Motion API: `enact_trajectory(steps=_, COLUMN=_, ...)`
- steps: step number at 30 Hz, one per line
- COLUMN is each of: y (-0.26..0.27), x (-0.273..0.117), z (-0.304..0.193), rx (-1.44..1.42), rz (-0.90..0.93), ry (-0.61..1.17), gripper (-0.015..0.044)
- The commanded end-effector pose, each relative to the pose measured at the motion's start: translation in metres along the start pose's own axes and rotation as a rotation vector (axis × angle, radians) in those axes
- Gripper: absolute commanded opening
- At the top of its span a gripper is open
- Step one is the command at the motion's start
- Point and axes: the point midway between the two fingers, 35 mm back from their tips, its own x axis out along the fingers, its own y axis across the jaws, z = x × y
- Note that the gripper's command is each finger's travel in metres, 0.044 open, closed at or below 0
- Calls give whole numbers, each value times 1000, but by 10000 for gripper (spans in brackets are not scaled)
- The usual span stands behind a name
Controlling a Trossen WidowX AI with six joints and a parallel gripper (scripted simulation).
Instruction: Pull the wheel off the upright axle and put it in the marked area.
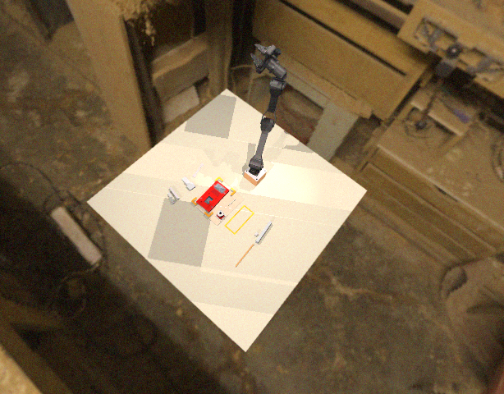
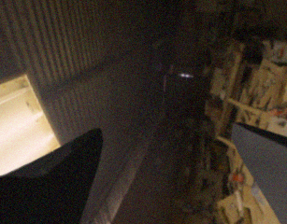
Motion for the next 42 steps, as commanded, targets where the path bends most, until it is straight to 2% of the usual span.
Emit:
enact_trajectory(steps=1, y=1, x=0, z=-1, rx=-1, rz=2, ry=0, gripper=374)
enact_trajectory(steps=4, y=13, x=-3, z=-10, rx=-14, rz=26, ry=-4, gripper=300)
enact_trajectory(steps=11, y=68, x=-17, z=-66, rx=-74, rz=152, ry=2, gripper=300)
enact_trajectory(steps=20, y=126, x=-40, z=-162, rx=-145, rz=343, ry=92, gripper=300)
enact_trajectory(steps=25, y=138, x=-51, z=-191, rx=-278, rz=420, ry=101, gripper=300)
enact_trajectory(steps=36, y=153, x=-73, z=-275, rx=-285, rz=497, ry=217, gripper=300)
enact_trajectory(steps=42, y=157, x=-92, z=-346, rx=-325, rz=555, ry=346, gripper=300)
